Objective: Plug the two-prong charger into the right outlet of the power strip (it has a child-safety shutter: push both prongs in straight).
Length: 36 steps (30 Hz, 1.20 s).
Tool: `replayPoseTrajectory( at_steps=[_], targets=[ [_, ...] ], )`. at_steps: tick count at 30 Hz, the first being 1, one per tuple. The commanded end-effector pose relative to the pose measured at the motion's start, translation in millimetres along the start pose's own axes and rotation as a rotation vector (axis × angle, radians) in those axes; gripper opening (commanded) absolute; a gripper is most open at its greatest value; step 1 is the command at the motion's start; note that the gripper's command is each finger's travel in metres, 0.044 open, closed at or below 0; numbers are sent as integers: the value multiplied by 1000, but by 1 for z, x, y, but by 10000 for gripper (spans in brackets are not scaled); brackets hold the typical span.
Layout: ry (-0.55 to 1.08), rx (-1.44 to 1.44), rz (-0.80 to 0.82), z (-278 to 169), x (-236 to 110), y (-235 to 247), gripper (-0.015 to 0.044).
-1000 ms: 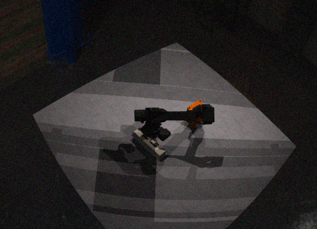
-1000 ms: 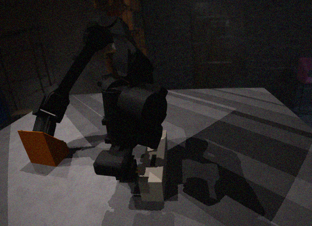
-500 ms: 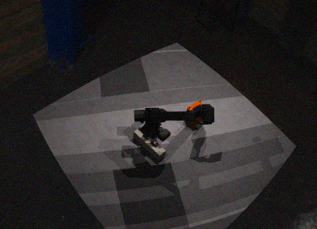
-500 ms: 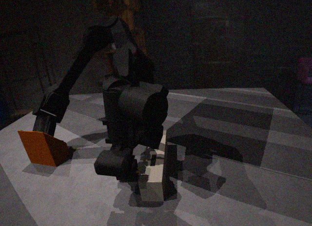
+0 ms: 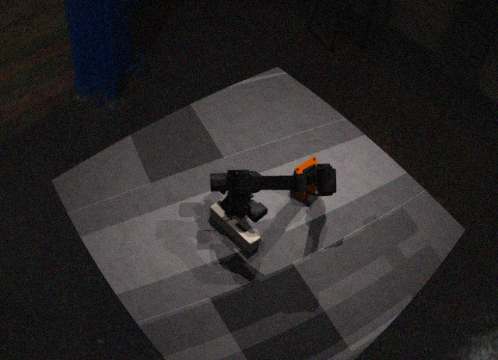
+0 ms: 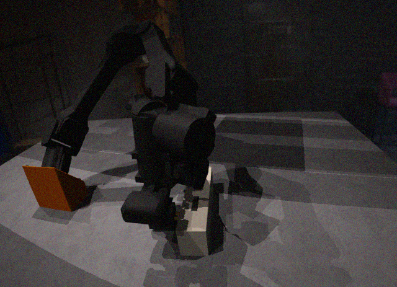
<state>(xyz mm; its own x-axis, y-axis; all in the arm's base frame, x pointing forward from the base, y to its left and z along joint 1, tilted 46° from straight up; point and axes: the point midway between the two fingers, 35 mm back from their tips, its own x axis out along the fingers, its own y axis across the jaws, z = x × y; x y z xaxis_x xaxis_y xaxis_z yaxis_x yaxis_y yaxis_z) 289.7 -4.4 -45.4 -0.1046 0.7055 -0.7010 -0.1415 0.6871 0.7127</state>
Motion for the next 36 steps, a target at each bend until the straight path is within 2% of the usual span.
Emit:
replayPoseTrajectory(
  at_steps=[1,36],
  targets=[
    [-4,4,2,2,-1,0,0],
    [-5,4,2,7,-2,0,0]
  ],
)
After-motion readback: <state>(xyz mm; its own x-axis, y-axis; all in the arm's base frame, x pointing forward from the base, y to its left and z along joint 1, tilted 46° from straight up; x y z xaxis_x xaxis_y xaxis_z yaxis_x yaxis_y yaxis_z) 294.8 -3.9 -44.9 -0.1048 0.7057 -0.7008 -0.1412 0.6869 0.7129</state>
